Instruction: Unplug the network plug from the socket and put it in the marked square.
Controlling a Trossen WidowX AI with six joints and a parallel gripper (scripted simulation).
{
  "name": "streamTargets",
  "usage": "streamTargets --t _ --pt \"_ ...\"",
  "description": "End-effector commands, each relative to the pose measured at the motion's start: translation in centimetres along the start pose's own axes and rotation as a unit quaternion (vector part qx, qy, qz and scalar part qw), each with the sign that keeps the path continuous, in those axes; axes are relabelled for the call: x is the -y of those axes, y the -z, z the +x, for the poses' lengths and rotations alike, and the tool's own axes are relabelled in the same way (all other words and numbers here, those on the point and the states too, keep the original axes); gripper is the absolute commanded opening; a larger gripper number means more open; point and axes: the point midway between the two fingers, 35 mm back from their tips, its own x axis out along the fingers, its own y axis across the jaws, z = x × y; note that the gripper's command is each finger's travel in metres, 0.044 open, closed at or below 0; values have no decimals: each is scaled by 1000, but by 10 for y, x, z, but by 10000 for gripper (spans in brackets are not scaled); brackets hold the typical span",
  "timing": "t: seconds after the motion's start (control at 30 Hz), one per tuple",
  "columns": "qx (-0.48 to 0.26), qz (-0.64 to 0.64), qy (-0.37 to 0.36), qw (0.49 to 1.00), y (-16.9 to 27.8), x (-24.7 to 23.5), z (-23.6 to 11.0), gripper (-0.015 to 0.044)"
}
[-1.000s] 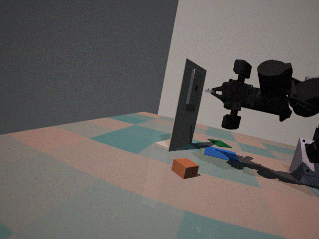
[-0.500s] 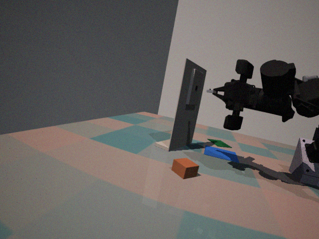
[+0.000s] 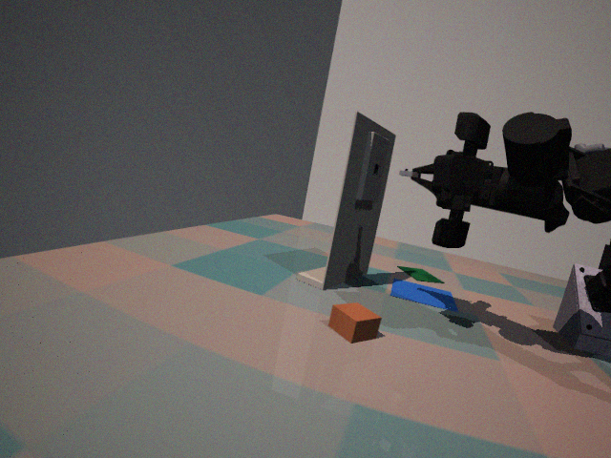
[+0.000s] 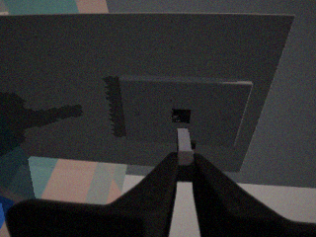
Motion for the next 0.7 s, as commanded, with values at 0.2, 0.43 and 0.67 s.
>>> streamTargets --t 0.2,0.43,0.67 --pt "1 -1 -1 1000 8 26 -5 0" --pt "1 -2 0 1000 16 45 -12 0" --pt "0 -3 -1 1000 22 55 -17 0"
